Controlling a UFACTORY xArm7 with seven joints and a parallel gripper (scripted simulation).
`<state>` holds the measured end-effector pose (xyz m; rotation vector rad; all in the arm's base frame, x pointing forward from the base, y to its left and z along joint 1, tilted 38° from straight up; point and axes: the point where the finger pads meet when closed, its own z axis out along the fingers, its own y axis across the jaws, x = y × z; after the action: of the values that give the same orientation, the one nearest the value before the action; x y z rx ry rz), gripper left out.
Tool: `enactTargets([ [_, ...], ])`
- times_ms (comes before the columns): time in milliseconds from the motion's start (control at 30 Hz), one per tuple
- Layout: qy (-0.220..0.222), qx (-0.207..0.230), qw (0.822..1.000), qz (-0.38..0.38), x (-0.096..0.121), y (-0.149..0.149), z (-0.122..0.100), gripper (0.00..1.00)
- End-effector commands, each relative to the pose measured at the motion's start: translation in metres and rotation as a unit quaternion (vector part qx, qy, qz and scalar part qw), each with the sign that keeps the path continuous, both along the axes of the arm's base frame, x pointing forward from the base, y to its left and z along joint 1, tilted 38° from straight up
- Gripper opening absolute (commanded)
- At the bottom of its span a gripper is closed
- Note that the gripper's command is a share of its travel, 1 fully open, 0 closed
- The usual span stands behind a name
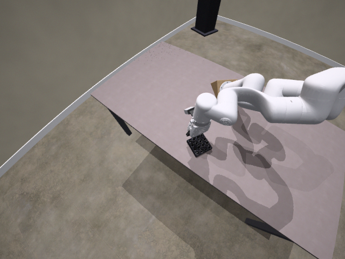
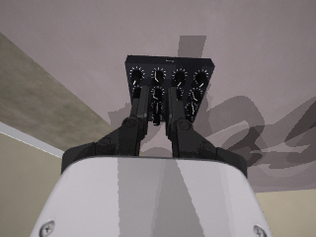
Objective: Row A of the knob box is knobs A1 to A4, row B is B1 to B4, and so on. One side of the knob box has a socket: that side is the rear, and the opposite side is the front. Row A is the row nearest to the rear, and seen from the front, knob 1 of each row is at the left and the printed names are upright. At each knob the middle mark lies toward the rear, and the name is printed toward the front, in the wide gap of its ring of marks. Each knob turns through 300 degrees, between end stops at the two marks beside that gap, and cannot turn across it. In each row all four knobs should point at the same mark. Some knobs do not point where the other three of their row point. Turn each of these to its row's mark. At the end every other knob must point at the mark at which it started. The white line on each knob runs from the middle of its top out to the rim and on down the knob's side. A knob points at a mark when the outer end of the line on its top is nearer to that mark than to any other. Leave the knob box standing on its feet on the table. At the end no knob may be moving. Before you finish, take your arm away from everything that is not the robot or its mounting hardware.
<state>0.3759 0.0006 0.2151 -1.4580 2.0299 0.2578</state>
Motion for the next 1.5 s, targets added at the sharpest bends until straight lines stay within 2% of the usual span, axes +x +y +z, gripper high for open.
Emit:
enactTargets([
  [0,0.037,0.028,0.997,-0.063,0.000,-0.002,0.003,0.19],
  [300,0.108,0.082,0.975,-0.177,-0.001,-0.004,0.006,0.19],
  [367,0.108,0.082,0.975,-0.177,-0.001,-0.004,0.006,0.19],
  [433,0.137,0.104,0.959,-0.224,-0.002,-0.005,0.007,0.19],
  [667,0.188,0.143,0.922,-0.306,-0.003,-0.006,0.009,0.19],
  [867,0.233,0.176,0.878,-0.378,-0.004,-0.008,0.011,0.19],
  [933,0.233,0.176,0.878,-0.378,-0.004,-0.008,0.011,0.19],
  [967,0.250,0.189,0.859,-0.405,-0.004,-0.008,0.011,0.19],
  [1000,0.259,0.196,0.847,-0.420,-0.005,-0.008,0.012,0.19],
  [1100,0.276,0.209,0.824,-0.448,-0.005,-0.009,0.012,0.19],
  [1400,0.335,0.252,0.729,-0.541,-0.007,-0.011,0.014,0.19],
  [1433,0.340,0.256,0.720,-0.549,-0.007,-0.011,0.014,0.19],
  [1467,0.340,0.256,0.720,-0.549,-0.007,-0.011,0.014,0.19],
])
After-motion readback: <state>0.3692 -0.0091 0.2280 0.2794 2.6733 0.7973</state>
